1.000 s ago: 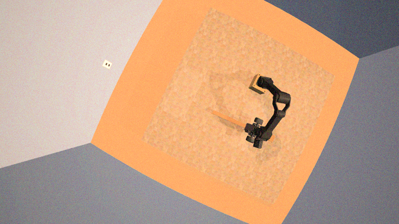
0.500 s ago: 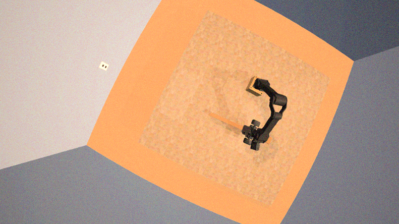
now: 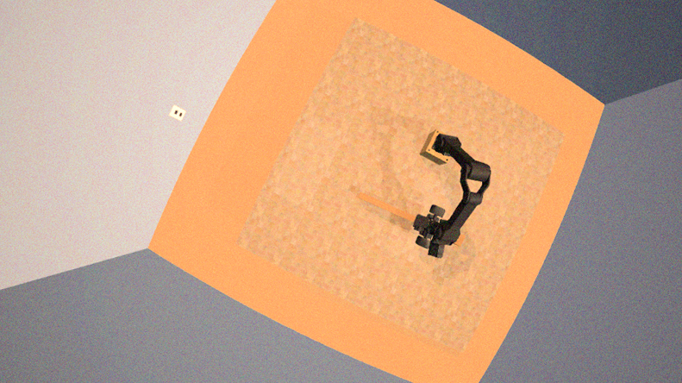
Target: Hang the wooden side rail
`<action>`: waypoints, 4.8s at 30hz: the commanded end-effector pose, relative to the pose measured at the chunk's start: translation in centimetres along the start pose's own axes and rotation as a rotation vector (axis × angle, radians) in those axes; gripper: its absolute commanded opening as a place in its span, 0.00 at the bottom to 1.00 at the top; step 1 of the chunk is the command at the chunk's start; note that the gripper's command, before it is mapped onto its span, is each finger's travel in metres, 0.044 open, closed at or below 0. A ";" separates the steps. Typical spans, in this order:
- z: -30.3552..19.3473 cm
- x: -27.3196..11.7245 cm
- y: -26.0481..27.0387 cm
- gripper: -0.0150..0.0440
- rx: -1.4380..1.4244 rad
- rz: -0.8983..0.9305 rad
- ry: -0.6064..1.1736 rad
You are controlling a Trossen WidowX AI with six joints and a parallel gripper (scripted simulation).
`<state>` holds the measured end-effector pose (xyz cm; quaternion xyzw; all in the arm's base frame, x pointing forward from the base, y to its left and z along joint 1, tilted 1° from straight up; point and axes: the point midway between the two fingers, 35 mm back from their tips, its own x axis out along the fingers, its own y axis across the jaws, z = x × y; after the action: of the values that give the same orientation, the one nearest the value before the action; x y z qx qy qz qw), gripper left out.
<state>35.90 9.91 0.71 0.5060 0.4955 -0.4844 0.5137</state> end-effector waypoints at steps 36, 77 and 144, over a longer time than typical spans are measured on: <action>-0.5 -0.4 0.6 0.25 0.002 0.014 0.005; -0.5 0.3 0.6 0.25 0.002 0.014 0.005; -0.4 1.3 0.4 0.34 0.006 0.007 -0.003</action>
<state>36.35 10.31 -0.53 0.5083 0.4915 -0.4848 0.5147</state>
